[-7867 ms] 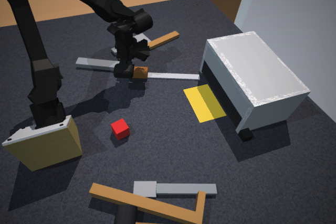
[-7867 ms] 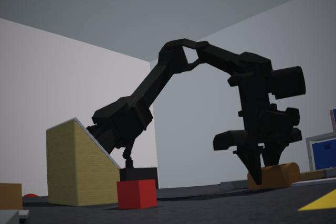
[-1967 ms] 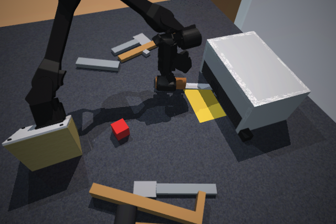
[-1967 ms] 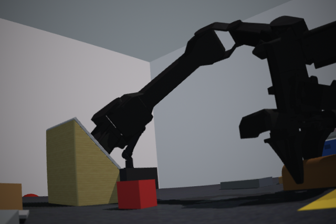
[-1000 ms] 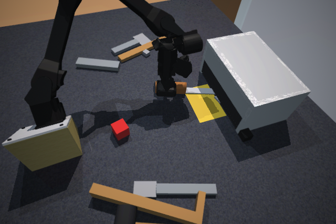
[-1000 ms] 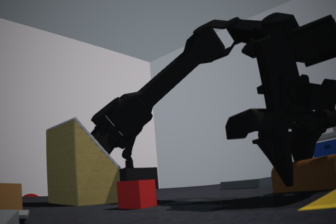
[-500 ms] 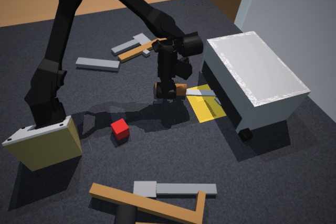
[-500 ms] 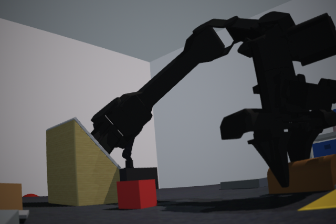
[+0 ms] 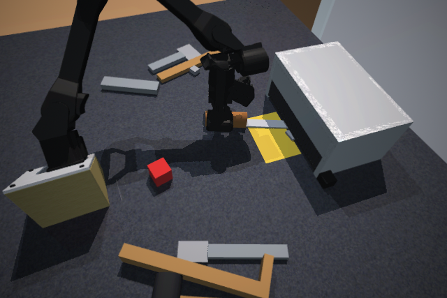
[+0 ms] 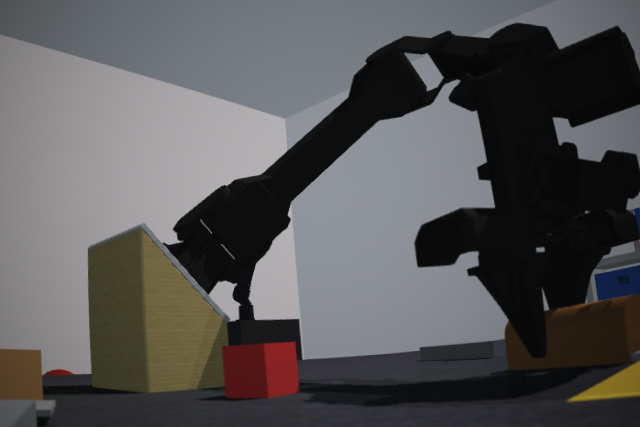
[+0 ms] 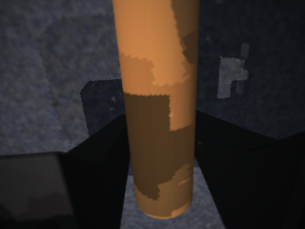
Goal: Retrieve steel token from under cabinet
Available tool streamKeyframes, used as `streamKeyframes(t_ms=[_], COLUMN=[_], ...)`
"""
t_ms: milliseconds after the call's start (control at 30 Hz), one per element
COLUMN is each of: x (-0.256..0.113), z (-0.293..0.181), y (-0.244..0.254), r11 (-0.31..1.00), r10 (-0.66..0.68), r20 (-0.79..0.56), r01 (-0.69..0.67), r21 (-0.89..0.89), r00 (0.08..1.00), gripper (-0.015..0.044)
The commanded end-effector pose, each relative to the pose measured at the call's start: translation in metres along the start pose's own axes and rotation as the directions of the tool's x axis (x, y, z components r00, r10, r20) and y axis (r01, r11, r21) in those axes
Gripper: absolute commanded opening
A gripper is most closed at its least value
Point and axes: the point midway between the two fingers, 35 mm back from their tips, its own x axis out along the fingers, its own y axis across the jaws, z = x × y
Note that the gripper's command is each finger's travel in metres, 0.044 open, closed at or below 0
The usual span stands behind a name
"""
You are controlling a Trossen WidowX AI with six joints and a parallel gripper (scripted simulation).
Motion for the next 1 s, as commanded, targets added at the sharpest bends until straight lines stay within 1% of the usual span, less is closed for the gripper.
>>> streamKeyframes(t_ms=[0,967], x=[0.001,0.001], z=[-0.007,-0.04], y=[-0.002,0.001], r11=[1.0,1.0], r10=[-0.01,-0.01], r20=[-0.002,-0.003], r01=[0.01,0.01], r21=[0.006,0.007], r00=[1.0,1.0], gripper=[0.0,0.0])
